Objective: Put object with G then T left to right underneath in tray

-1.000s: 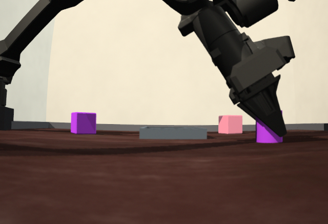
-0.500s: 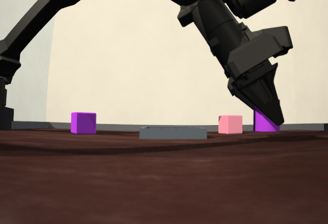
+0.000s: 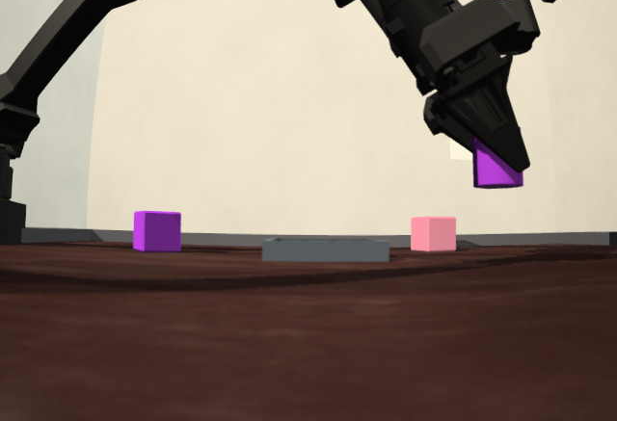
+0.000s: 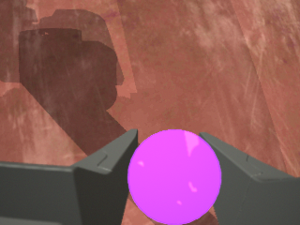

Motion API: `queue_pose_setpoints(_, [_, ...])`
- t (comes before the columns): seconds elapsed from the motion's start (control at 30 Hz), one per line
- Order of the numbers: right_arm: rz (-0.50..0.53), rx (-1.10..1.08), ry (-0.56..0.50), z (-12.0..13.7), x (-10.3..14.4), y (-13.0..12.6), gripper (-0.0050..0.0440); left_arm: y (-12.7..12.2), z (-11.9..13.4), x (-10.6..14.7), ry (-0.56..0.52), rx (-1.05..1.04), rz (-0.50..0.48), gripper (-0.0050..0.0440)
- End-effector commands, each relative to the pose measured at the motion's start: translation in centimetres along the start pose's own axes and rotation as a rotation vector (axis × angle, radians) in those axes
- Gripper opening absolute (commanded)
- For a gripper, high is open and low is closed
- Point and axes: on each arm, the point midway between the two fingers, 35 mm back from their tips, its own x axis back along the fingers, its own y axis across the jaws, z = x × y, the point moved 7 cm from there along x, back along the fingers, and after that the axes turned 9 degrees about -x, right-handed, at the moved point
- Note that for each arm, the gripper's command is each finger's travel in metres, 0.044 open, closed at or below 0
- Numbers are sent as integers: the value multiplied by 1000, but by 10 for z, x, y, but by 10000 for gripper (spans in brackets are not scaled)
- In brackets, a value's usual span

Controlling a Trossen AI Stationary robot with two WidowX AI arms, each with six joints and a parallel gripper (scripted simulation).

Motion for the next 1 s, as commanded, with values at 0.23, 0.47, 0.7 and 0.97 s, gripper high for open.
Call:
queue_pose_setpoints(0.23, [2,-2,1,1,-1,-2,-50,4,-10,25,-40,-30,17,137])
queue_pose_setpoints(0.47, [2,3,0,11,-5,-7,-50,-1,2,23,-55,-211,146,137])
queue_pose_setpoints(0.7, [2,3,0,24,-12,-12,-50,-6,18,21,-103,-419,299,137])
queue_pose_setpoints(0.97, [2,4,-1,36,-17,-16,-50,-11,32,22,-176,-587,422,137])
